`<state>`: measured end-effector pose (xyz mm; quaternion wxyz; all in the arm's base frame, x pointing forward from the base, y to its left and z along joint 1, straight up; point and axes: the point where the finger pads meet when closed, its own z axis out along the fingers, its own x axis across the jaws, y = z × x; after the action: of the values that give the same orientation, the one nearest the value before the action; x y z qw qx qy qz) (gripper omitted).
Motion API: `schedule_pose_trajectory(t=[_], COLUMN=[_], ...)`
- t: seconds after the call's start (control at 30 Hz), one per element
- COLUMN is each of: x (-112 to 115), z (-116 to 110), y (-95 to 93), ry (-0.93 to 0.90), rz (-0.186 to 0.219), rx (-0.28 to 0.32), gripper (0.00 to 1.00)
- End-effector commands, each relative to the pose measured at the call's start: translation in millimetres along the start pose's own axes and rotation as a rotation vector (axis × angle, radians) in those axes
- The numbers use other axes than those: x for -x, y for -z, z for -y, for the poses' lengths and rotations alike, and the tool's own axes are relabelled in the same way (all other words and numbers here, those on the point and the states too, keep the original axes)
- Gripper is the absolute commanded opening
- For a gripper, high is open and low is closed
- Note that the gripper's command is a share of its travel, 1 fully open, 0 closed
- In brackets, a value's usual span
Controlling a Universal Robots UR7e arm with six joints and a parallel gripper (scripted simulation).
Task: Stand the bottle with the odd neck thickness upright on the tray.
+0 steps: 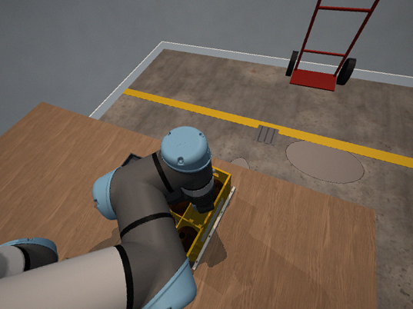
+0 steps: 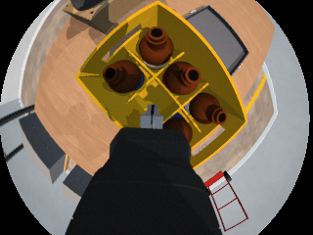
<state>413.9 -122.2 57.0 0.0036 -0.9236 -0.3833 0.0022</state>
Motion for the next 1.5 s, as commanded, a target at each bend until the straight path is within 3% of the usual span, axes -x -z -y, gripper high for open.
schedule_pose_trajectory(t=[0.0, 0.7, 0.73, 1.47], x=[-0.1, -0.1, -0.1, -0.1], z=[-0.4, -0.4, -0.4, -0.4], y=[0.4, 0.4, 0.4, 0.4], ry=[0.0, 0.0, 0.0, 0.0], rz=[0.0, 0.0, 0.0, 0.0], rx=[0.001, 0.001, 0.001, 0.001], gripper=[0.0, 0.0, 1.0, 1.0])
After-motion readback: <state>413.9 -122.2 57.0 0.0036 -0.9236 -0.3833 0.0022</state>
